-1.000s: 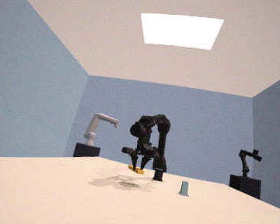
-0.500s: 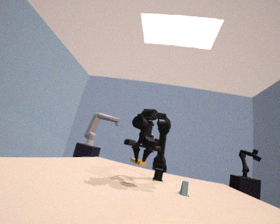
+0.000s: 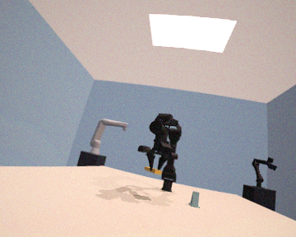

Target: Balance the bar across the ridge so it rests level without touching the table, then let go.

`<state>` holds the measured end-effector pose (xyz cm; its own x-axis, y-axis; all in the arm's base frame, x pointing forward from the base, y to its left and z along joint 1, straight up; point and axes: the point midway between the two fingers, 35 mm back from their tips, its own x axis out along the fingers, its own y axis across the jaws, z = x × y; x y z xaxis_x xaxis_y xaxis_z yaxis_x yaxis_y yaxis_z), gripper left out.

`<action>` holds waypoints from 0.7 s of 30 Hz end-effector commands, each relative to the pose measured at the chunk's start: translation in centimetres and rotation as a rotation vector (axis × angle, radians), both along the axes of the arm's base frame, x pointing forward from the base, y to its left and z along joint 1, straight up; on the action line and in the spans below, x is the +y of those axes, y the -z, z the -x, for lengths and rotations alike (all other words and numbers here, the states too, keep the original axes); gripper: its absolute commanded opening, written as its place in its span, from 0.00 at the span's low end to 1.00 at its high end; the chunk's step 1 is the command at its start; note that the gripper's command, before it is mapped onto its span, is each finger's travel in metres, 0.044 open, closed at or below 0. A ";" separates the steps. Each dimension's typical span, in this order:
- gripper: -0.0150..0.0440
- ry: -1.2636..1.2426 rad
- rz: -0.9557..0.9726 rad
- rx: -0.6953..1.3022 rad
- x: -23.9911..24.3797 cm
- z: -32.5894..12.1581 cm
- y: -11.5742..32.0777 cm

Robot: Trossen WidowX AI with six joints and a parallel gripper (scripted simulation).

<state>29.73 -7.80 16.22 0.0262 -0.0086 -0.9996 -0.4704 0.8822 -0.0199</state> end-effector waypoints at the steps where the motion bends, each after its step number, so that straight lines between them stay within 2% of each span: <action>1: 0.25 0.038 -0.004 0.000 1.7 -0.3 -0.1; 21: 0.25 0.202 -0.015 -0.001 9.6 -0.9 -0.1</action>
